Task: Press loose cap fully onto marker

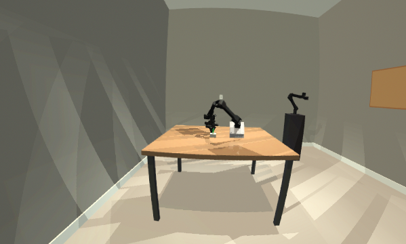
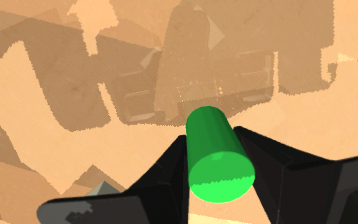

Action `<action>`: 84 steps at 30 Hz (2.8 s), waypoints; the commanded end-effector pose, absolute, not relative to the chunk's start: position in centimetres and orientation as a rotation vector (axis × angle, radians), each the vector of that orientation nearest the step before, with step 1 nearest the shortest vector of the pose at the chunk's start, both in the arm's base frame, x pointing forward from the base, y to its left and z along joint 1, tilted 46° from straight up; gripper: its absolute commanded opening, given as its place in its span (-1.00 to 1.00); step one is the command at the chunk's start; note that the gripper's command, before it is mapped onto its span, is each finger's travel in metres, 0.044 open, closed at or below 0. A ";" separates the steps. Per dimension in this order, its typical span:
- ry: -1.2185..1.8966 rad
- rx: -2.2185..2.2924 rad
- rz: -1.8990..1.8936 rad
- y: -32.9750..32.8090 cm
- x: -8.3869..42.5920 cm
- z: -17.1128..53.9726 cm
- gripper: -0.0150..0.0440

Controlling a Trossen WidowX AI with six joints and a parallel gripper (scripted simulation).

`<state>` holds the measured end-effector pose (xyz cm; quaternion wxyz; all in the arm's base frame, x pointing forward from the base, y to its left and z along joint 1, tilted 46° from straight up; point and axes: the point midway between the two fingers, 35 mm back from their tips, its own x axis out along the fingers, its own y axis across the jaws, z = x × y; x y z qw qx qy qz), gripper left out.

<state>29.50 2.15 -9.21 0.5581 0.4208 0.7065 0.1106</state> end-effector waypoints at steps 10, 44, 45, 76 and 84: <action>1.665 0.998 0.256 0.3 29.7 -7.6 -0.49; 1.666 0.999 0.256 -0.4 29.2 1.4 -0.49; 1.666 0.999 0.257 -0.3 29.2 1.8 -0.49; 1.668 1.001 0.258 2.4 27.2 7.6 -0.49; 1.668 1.001 0.257 3.2 27.3 6.8 -0.49</action>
